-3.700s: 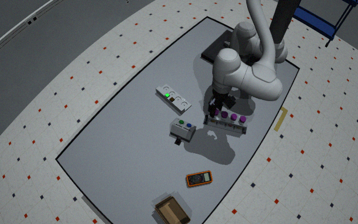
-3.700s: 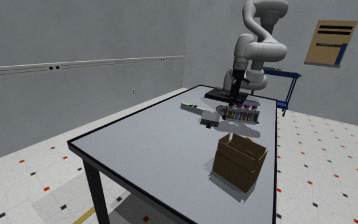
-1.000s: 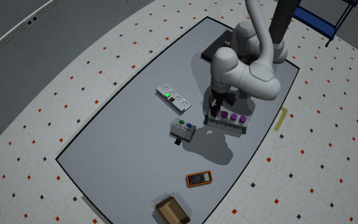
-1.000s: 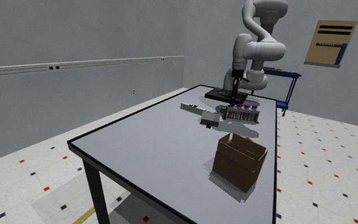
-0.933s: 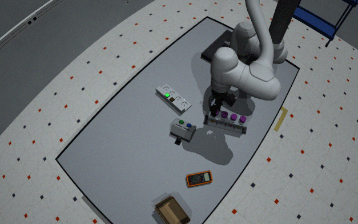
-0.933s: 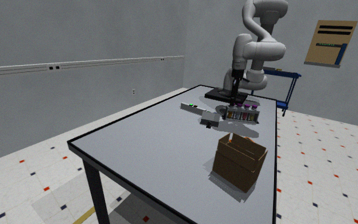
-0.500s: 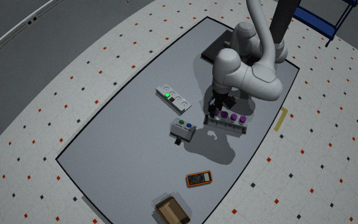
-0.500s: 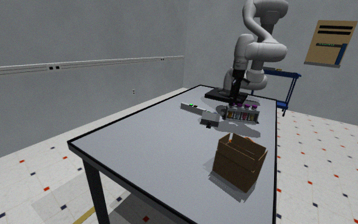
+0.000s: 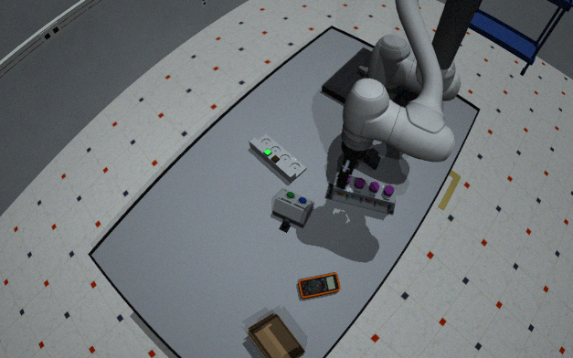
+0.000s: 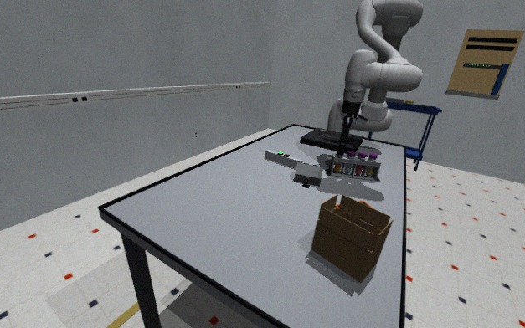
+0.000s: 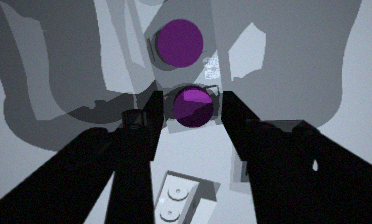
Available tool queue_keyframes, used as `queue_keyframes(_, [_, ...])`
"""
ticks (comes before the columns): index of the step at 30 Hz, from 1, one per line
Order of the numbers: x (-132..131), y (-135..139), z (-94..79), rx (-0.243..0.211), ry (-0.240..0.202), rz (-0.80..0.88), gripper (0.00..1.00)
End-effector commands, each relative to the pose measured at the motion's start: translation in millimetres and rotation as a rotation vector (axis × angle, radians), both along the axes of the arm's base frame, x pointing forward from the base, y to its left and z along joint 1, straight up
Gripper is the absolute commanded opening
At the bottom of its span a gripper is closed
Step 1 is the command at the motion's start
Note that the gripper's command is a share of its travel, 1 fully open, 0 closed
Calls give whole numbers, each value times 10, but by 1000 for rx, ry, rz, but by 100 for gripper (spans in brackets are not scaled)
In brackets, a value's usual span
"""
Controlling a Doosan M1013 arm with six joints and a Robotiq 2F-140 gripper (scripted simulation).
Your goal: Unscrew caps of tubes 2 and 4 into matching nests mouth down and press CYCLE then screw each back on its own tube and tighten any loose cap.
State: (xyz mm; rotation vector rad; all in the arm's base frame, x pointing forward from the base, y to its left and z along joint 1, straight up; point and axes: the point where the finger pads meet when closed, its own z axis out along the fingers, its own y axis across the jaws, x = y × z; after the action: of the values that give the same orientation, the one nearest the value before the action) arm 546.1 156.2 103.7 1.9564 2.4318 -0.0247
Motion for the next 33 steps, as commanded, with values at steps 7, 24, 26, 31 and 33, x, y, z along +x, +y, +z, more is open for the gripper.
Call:
queue_keyframes(7, [5, 1, 6, 18, 12, 549, 41])
queue_keyframes(24, [5, 1, 6, 19, 14, 726, 30])
queue_keyframes(26, [5, 1, 6, 19, 14, 726, 30])
queue_keyframes(31, [5, 1, 7, 19, 14, 726, 30])
queue_keyframes(33, [5, 1, 7, 19, 14, 726, 30])
